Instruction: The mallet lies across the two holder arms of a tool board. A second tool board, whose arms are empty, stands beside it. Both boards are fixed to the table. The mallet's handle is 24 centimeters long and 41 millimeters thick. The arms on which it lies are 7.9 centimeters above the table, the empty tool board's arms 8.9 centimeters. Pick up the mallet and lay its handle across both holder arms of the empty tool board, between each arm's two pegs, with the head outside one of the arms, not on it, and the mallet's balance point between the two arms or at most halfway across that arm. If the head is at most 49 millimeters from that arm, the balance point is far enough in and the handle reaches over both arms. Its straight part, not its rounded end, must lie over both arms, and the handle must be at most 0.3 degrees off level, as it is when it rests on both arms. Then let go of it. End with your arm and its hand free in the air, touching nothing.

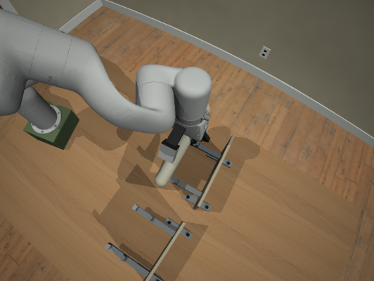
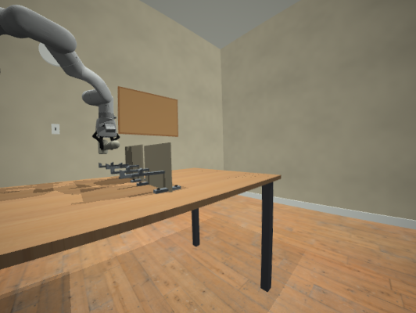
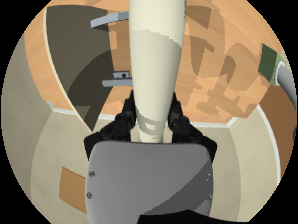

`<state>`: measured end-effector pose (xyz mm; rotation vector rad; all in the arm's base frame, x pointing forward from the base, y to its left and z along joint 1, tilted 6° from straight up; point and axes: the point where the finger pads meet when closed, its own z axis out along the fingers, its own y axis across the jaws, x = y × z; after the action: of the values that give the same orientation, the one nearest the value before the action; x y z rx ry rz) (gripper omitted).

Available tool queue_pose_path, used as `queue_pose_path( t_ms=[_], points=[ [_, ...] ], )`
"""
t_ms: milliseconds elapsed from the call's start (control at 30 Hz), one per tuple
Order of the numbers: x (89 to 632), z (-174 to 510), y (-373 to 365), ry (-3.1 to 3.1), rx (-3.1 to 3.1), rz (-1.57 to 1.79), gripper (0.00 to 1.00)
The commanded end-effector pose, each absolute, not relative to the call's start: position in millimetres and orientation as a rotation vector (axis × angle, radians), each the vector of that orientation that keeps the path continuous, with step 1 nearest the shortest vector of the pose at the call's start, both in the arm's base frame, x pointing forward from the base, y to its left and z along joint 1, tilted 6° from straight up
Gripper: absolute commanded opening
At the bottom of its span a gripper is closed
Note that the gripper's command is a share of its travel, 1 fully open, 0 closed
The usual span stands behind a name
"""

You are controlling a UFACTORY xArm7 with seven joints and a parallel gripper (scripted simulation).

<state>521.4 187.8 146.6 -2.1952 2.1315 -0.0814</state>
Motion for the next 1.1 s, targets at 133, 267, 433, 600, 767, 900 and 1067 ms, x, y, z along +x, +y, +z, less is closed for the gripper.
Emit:
queue_pose_path(
  t_ms=[133,267,433,600,767,900,1067],
  points=[
    [527.6,88.4,188.9,2.13,-2.196,-0.082,0.0],
    [528.2,75.9,189.4,2.129,-2.198,-0.082,0.0],
    [528.4,73.6,189.5,2.129,-2.198,-0.082,0.0],
    [528.8,67.8,189.5,2.129,-2.198,-0.082,0.0],
    [529.1,62.6,189.6,2.129,-2.198,-0.082,0.0],
    [529.2,61.2,189.7,2.129,-2.198,-0.082,0.0],
    [529.2,61.2,189.7,2.129,-2.198,-0.082,0.0]
  ],
)
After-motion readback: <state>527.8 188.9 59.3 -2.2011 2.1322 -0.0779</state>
